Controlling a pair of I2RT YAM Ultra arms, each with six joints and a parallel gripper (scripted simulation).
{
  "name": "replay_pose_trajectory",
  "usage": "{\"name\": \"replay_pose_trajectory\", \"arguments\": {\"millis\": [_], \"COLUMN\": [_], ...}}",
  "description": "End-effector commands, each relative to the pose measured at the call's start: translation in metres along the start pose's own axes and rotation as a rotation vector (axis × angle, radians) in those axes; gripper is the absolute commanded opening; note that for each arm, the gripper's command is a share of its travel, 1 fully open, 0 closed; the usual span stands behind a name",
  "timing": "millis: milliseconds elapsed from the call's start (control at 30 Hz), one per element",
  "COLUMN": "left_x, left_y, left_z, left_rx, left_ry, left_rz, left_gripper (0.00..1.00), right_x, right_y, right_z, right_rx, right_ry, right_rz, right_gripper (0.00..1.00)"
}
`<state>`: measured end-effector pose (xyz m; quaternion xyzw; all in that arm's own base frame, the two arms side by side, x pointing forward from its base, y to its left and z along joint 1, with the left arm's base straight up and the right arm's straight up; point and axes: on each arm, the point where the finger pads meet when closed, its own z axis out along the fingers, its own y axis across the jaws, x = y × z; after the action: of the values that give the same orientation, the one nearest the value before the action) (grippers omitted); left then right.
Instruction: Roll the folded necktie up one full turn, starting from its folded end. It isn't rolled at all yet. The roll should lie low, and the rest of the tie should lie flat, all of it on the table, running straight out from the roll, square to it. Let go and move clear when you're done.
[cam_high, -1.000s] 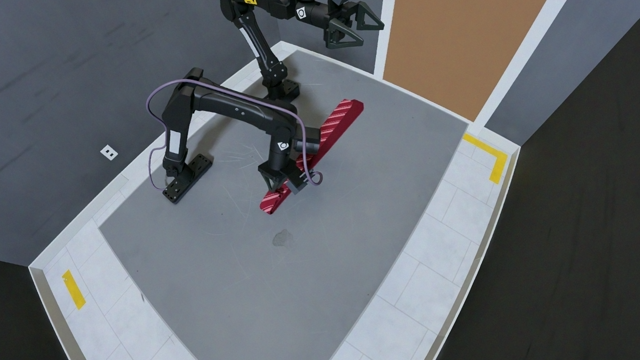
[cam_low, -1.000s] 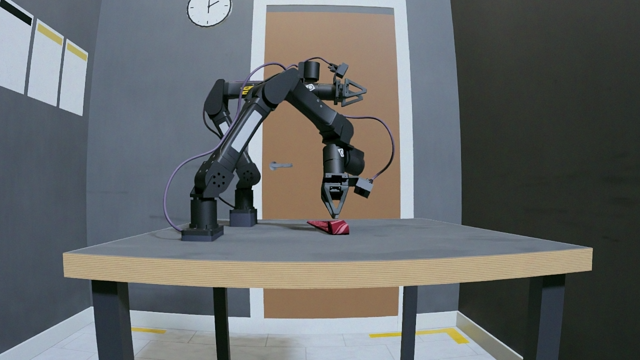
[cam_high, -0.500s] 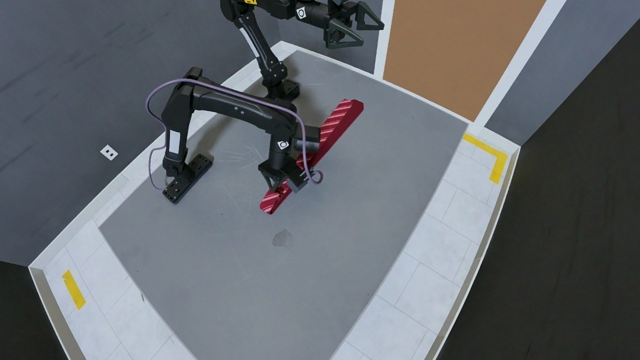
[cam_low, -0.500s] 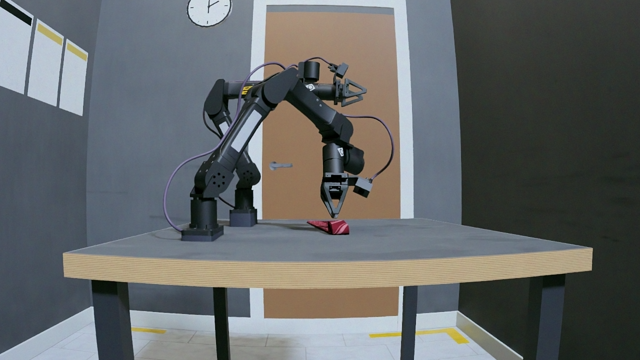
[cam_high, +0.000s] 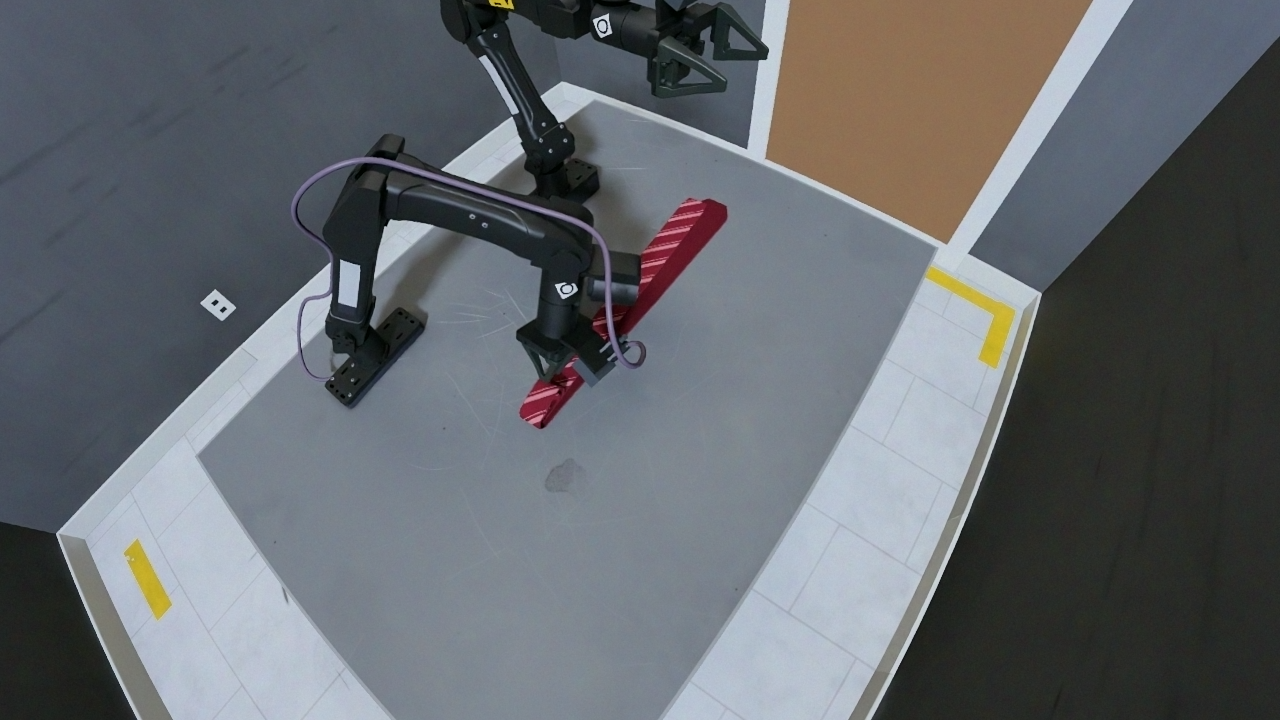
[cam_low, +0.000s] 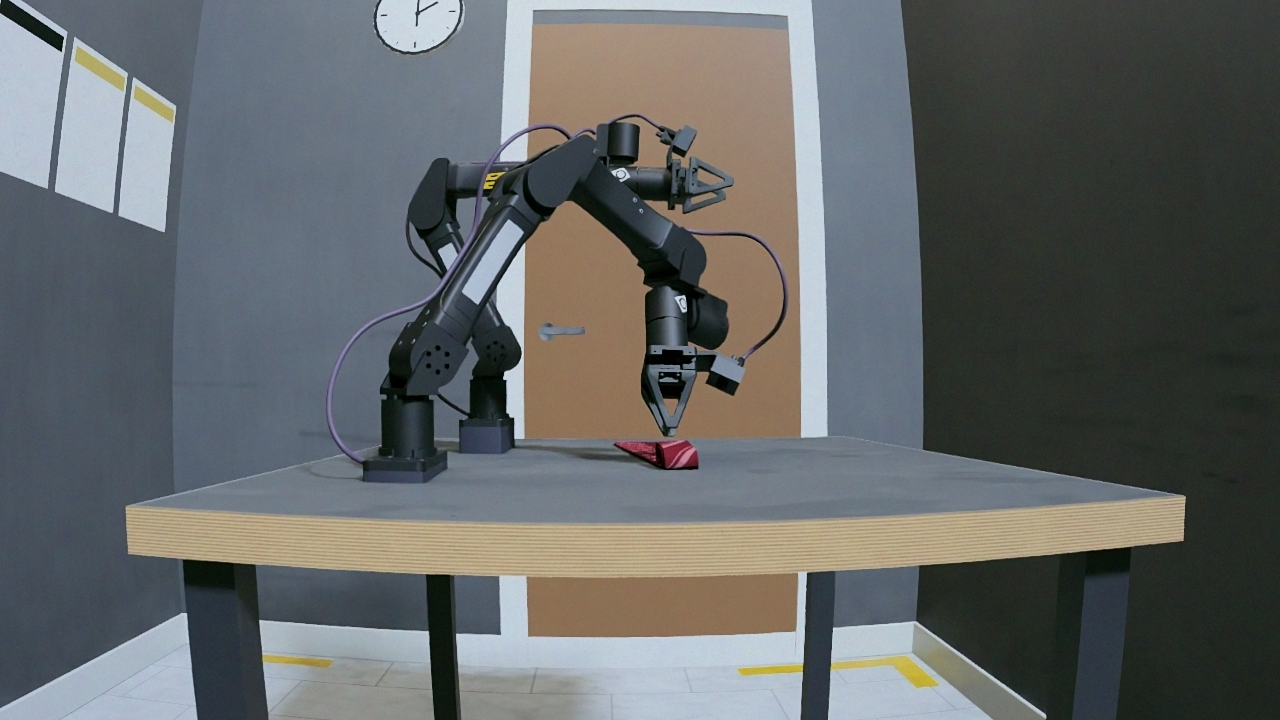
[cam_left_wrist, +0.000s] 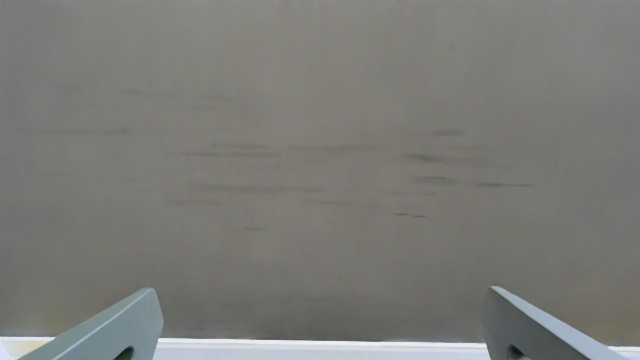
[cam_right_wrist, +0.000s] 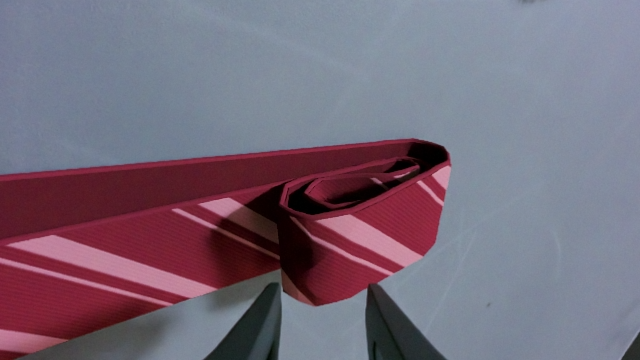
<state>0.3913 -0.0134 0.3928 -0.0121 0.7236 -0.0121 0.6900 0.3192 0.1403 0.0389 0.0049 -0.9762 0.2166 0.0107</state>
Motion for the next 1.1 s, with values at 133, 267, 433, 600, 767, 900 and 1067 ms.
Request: {"name": "replay_pose_trajectory", "arguments": {"millis": [133, 267, 433, 600, 767, 900, 1067], "left_x": [-0.021, -0.021, -0.021, -0.021, -0.021, -0.021, -0.021], "left_y": [-0.001, -0.001, -0.001, -0.001, -0.001, -0.001, -0.001], "left_z": [-0.002, -0.002, -0.002, -0.002, -0.002, -0.002, -0.002], "left_rx": [0.011, 0.011, 0.011, 0.011, 0.011, 0.011, 0.011], "left_ry": [-0.048, -0.048, -0.048, -0.048, -0.048, -0.048, -0.048], "left_rz": [-0.012, -0.012, -0.012, -0.012, -0.012, -0.012, -0.012], "left_gripper": [1.00, 1.00, 1.00, 1.00, 1.00, 1.00, 1.00], "right_x": [-0.011, -0.011, -0.011, -0.011, -0.011, -0.010, -0.010], "right_y": [-0.002, -0.006, -0.010, -0.014, -0.017, -0.020, -0.024], "right_z": [-0.015, -0.022, -0.031, -0.040, -0.045, -0.053, -0.062], "right_rx": [-0.046, -0.114, -0.198, -0.282, -0.333, -0.400, -0.485], "right_ry": [-0.046, -0.045, -0.047, -0.048, -0.049, -0.050, -0.051], "right_rz": [0.025, 0.023, 0.021, 0.019, 0.018, 0.016, 0.014], "right_gripper": [0.30, 0.38, 0.48, 0.59, 0.65, 0.74, 0.84]}}
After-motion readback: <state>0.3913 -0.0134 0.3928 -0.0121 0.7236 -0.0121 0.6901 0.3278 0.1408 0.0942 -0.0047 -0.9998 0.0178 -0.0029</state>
